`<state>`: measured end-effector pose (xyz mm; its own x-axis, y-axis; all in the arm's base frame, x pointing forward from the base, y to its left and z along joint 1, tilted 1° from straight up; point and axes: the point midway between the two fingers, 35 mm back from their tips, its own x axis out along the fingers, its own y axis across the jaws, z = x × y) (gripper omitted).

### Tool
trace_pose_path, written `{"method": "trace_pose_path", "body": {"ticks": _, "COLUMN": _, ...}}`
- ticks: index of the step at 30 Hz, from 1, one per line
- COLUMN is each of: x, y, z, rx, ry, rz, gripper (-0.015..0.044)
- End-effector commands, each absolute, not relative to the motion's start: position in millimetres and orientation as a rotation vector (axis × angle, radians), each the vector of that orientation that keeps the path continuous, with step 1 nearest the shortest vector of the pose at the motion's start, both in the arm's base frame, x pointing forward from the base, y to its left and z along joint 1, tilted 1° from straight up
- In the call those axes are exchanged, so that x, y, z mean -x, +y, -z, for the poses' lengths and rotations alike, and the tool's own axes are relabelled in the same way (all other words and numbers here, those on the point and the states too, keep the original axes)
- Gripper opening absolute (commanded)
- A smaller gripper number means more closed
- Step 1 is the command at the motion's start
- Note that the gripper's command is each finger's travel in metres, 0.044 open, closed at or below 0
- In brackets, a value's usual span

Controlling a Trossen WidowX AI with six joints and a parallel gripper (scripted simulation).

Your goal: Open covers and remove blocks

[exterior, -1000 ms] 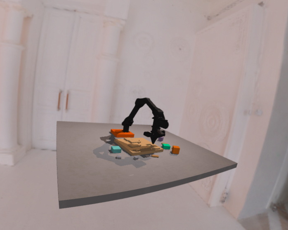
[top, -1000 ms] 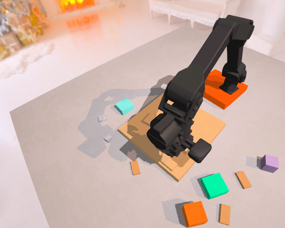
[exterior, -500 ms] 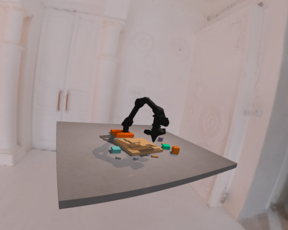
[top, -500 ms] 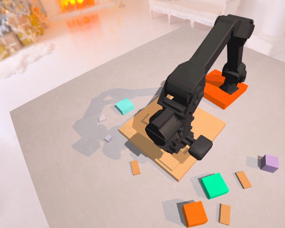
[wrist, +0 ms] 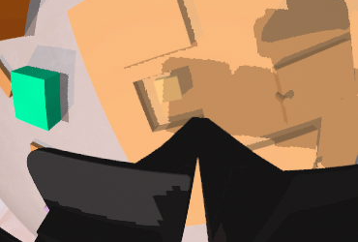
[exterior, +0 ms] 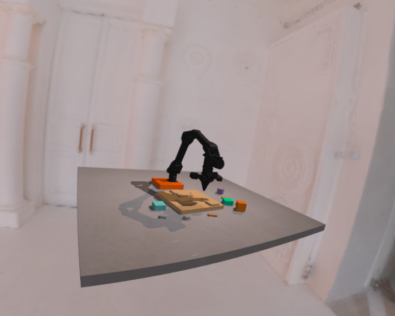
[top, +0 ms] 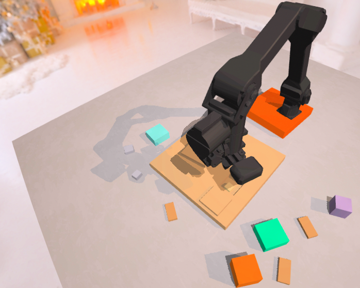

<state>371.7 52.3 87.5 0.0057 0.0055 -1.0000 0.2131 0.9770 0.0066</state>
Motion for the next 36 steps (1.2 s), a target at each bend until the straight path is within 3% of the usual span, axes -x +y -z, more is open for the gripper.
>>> {"method": "trace_pose_path", "body": {"ticks": 1, "x": -350.8, "y": 37.8, "z": -92.3, "rx": -0.320, "ry": 1.543, "rz": 0.312, "gripper": 0.0000}}
{"method": "trace_pose_path", "body": {"ticks": 25, "x": -228.9, "y": -13.7, "z": -85.4, "rx": -1.084, "ry": 1.287, "rz": 1.086, "gripper": 0.0000}}
{"method": "trace_pose_path", "body": {"ticks": 36, "x": -225.9, "y": -14.4, "z": -84.6, "rx": -1.101, "ry": 1.277, "rz": 1.103, "gripper": 0.0000}}
